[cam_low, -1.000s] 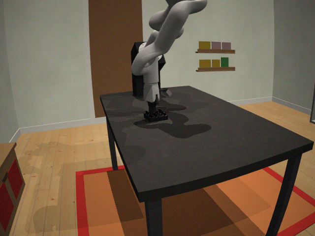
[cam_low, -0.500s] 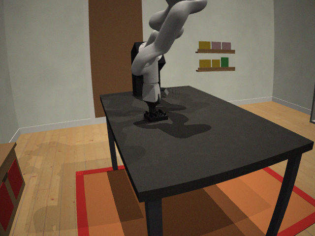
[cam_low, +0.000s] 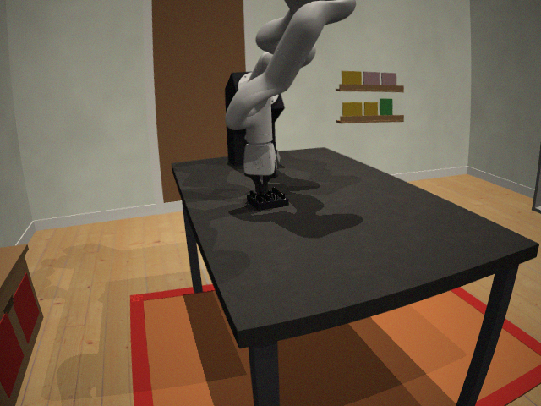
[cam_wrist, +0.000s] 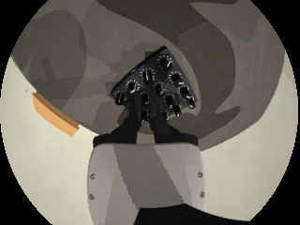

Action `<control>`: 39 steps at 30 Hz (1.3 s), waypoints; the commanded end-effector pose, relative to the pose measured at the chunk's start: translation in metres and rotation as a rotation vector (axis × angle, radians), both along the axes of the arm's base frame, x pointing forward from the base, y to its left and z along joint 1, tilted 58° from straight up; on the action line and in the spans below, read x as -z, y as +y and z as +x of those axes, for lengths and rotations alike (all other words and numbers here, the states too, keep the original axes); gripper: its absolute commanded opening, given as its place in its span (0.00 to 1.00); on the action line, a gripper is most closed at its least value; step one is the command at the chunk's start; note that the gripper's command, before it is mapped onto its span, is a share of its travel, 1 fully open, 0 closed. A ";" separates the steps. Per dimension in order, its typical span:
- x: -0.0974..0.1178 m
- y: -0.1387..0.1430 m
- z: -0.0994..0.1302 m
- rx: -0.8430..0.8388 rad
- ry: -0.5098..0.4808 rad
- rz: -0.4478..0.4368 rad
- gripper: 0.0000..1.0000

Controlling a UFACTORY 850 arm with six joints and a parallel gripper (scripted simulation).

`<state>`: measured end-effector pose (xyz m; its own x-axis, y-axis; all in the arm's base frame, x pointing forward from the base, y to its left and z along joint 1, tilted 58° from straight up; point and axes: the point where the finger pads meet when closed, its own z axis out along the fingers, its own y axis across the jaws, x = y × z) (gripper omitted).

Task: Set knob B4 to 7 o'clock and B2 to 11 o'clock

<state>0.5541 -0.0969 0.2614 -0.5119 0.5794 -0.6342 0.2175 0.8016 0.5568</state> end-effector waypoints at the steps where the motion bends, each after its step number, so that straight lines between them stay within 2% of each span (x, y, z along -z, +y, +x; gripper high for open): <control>1: 0.000 0.000 0.000 -0.063 -0.023 -0.109 0.08; 7: 0.000 0.000 0.000 -0.144 -0.045 -0.235 0.08; 9: 0.000 0.000 0.000 -0.144 -0.045 -0.235 0.08; 24: 0.000 0.000 0.000 -0.305 -0.089 -0.486 0.08; 39: 0.000 0.000 0.000 -0.380 -0.109 -0.602 0.08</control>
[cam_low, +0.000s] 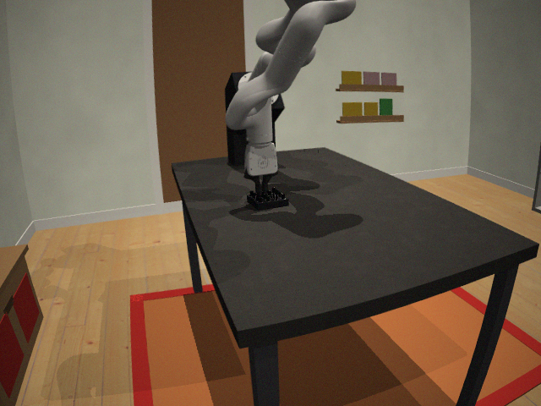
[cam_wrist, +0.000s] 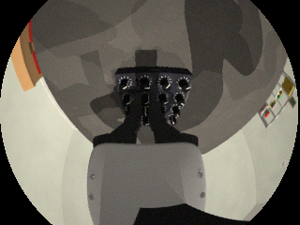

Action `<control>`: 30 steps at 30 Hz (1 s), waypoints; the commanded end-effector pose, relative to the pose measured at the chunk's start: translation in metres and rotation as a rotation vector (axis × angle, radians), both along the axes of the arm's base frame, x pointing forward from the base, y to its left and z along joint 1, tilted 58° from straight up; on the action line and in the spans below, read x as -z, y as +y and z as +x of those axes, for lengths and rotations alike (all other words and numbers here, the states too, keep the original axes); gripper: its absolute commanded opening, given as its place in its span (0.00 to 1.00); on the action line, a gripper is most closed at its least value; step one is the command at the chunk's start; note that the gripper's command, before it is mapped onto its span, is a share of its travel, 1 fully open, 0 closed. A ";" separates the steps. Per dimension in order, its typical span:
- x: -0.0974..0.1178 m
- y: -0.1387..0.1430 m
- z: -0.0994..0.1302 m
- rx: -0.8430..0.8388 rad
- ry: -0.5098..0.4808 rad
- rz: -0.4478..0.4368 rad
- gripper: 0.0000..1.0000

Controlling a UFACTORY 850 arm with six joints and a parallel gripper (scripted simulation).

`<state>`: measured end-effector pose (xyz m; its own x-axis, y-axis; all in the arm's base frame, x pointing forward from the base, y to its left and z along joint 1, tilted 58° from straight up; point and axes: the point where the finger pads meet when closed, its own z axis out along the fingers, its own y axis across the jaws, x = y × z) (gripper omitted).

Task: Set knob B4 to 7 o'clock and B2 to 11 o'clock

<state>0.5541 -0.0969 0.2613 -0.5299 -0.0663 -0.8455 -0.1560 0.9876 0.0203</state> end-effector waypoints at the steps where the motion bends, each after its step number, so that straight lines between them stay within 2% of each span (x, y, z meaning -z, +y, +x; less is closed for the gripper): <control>1: 0.000 0.000 0.000 -0.016 -0.006 -0.028 0.08; 29: 0.000 0.000 0.000 -0.032 -0.010 -0.053 0.08; 30: 0.000 0.000 0.000 -0.032 -0.010 -0.053 0.19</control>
